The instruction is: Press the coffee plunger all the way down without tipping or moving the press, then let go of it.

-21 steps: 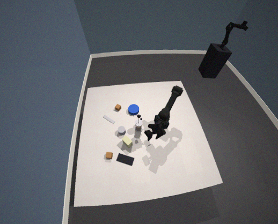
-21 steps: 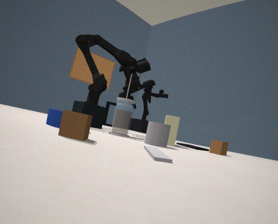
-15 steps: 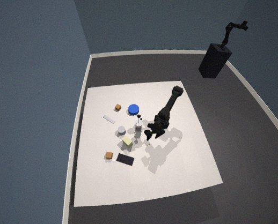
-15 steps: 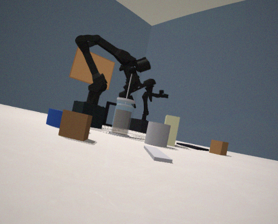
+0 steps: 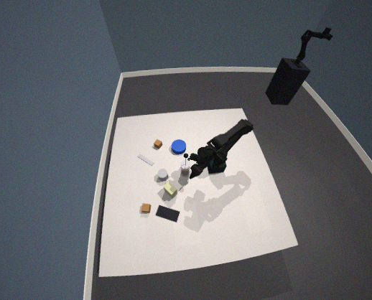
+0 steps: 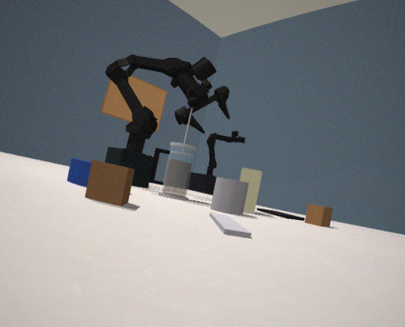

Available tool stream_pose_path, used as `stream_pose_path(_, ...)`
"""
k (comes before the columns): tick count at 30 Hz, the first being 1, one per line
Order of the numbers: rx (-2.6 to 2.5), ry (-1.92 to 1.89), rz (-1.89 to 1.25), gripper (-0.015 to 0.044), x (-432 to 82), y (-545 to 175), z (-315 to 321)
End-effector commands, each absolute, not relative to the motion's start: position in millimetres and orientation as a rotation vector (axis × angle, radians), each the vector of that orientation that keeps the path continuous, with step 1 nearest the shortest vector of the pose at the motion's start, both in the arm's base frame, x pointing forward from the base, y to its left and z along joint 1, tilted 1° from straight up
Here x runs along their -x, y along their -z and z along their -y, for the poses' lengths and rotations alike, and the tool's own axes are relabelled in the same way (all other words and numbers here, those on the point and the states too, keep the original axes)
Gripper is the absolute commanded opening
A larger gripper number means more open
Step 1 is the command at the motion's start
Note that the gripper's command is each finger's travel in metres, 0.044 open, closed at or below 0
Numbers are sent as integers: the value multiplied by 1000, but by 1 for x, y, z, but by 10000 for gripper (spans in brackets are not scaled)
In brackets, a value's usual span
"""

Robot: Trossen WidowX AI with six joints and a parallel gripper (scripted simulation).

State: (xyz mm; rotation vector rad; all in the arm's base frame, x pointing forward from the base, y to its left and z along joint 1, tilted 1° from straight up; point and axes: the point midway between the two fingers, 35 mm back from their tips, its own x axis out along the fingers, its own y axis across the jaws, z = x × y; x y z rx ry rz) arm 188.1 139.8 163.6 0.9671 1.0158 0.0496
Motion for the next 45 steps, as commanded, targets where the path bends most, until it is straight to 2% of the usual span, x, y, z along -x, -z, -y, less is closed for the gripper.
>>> stream_pose_path(1,-603,-189,-733,440,-205,-221,-92)
stream_pose_path(13,4,-130,-502,440,-182,-259,-20)
stream_pose_path(18,17,-127,-499,440,-181,-250,-19)
stream_pose_path(25,17,-127,-499,440,-182,-199,-20)
stream_pose_path(45,17,-127,-498,440,-199,-191,-22)
